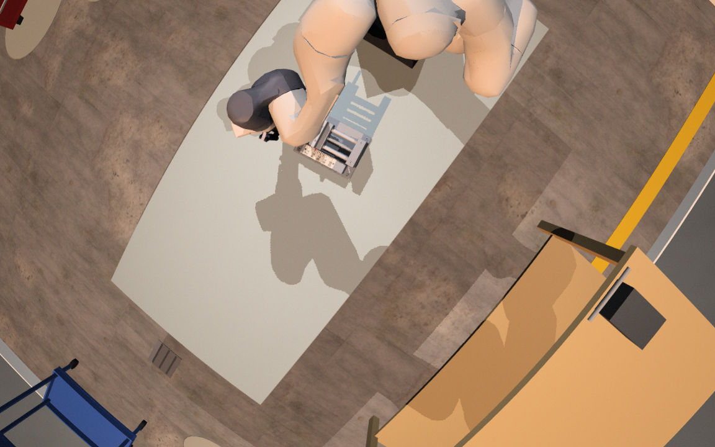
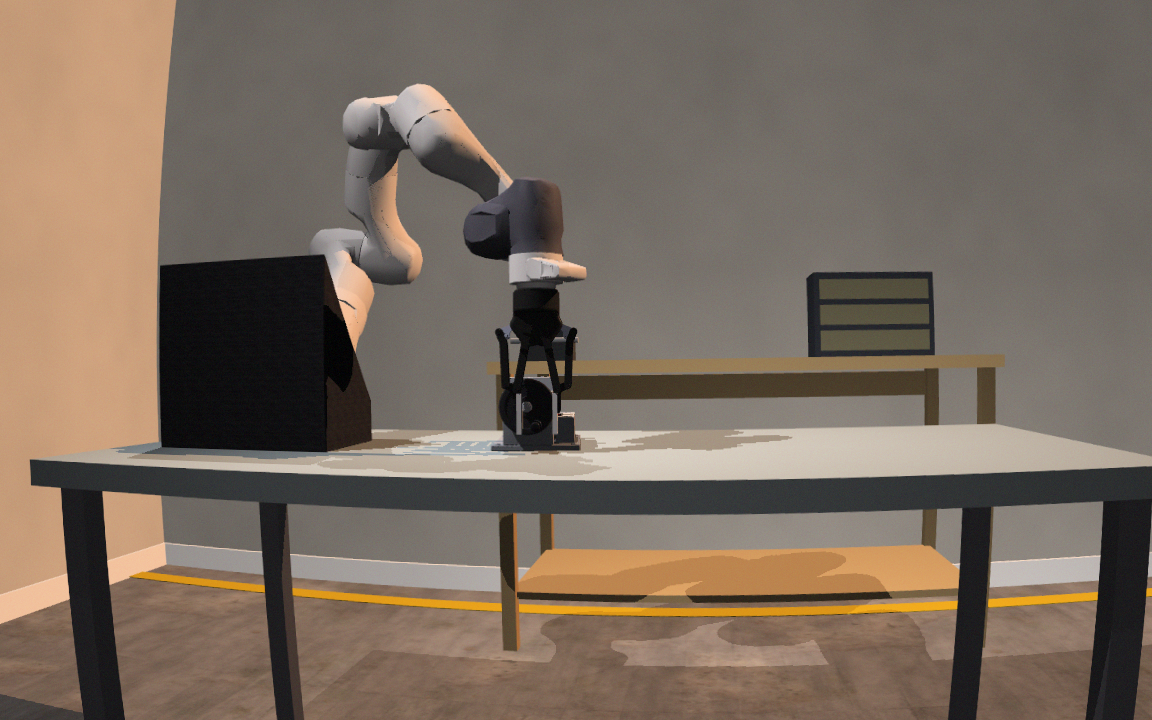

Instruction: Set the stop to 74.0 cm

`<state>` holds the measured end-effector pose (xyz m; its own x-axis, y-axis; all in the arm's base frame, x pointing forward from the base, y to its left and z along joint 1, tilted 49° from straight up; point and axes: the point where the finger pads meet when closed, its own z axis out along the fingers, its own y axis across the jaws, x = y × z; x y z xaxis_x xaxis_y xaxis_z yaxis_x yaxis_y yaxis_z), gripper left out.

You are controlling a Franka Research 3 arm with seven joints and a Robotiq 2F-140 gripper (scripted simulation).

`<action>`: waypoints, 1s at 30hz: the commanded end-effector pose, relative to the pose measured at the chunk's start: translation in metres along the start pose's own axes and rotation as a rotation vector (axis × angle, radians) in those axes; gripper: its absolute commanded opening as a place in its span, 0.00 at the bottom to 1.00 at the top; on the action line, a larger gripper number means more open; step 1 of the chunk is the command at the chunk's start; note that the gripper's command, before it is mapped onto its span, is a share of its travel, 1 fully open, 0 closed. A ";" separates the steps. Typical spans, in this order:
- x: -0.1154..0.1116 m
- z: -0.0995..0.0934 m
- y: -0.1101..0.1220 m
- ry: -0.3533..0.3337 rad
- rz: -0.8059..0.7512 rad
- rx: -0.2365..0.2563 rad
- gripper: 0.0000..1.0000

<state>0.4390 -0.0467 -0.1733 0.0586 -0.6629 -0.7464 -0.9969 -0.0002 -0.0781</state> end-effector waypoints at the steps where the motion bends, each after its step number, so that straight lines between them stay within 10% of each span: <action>1: 0.000 -0.001 -0.003 0.001 0.006 0.004 0.33; 22: 0.000 -0.003 -0.003 0.001 0.006 0.004 0.33; 30: 0.000 -0.092 -0.002 0.001 0.006 0.004 0.33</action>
<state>0.4458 -0.0940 -0.1367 0.0498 -0.6772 -0.7341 -0.9959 0.0218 -0.0877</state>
